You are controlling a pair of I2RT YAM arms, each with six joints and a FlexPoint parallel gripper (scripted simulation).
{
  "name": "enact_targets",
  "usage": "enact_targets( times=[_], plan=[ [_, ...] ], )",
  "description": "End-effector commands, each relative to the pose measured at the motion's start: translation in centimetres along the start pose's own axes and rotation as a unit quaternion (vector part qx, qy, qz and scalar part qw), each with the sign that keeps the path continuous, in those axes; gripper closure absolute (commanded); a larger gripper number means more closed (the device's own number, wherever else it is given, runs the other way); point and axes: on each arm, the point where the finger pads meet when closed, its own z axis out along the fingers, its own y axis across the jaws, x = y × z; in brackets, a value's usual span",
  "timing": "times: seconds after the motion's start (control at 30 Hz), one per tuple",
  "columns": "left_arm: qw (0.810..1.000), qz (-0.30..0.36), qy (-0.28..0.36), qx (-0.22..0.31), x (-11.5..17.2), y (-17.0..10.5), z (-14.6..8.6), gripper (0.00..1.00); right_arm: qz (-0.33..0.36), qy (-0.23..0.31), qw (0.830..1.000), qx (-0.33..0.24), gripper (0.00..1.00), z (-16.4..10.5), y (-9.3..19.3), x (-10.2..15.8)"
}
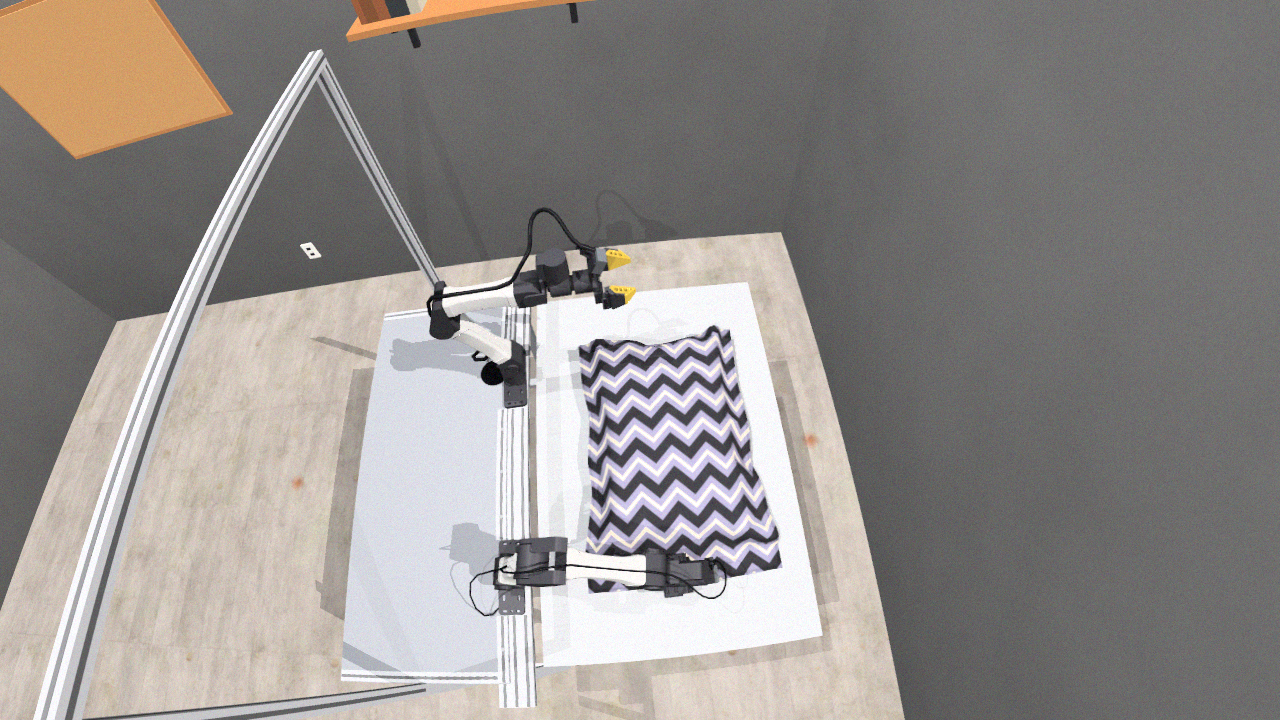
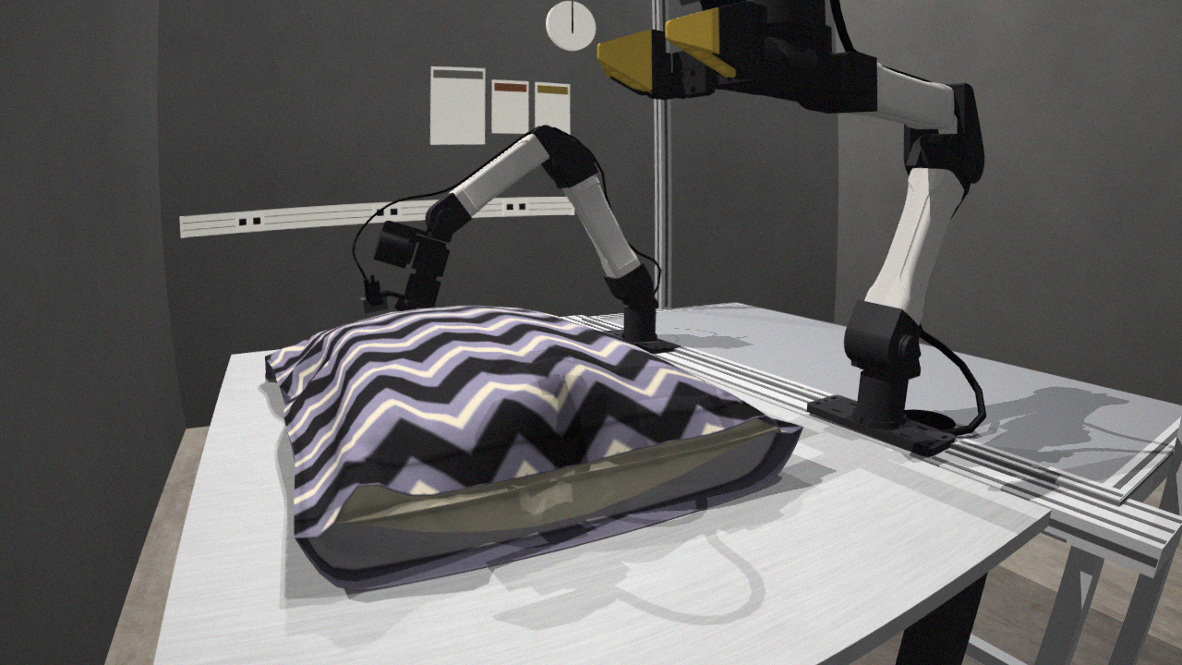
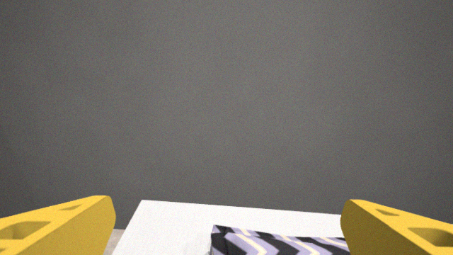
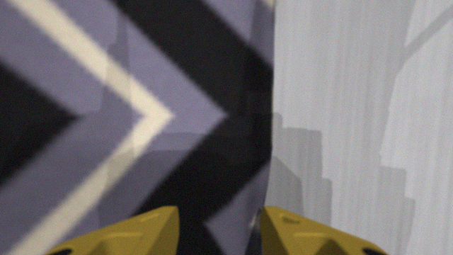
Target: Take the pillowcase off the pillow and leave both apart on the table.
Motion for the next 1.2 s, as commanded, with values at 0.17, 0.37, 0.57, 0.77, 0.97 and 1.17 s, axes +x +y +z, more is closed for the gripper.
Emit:
enact_targets(
  times=[0.17, 0.37, 0.57, 0.77, 0.97, 1.17],
  plan=[
    [1.0, 0.004, -0.021, 0.006, -1.94, -0.48, -0.83, 0.0, 0.004, 0.083, 0.997, 0.006, 0.73, 3.37, -0.43, 4.65],
    [1.0, 0.004, -0.021, 0.006, -1.94, -0.48, -0.83, 0.0, 0.004, 0.083, 0.997, 0.006, 0.77, 3.37, -0.43, 4.65],
    [1.0, 0.004, -0.021, 0.006, -1.94, -0.48, -0.83, 0.0, 0.004, 0.083, 0.997, 0.007, 0.86, 3.36, -0.49, 4.66],
    [1.0, 0.004, -0.021, 0.006, -1.94, -0.48, -0.83, 0.0, 0.004, 0.083, 0.997, 0.007, 0.93, 3.36, -0.49, 4.66],
    [1.0, 0.004, -0.021, 0.006, -1.94, -0.48, -0.83, 0.0, 0.004, 0.083, 0.997, 0.007, 0.93, 3.36, -0.49, 4.66],
    [1.0, 0.004, -0.021, 0.006, -1.94, -0.48, -0.83, 0.0, 0.004, 0.083, 0.997, 0.007, 0.94, 3.36, -0.49, 4.66]
  ],
)
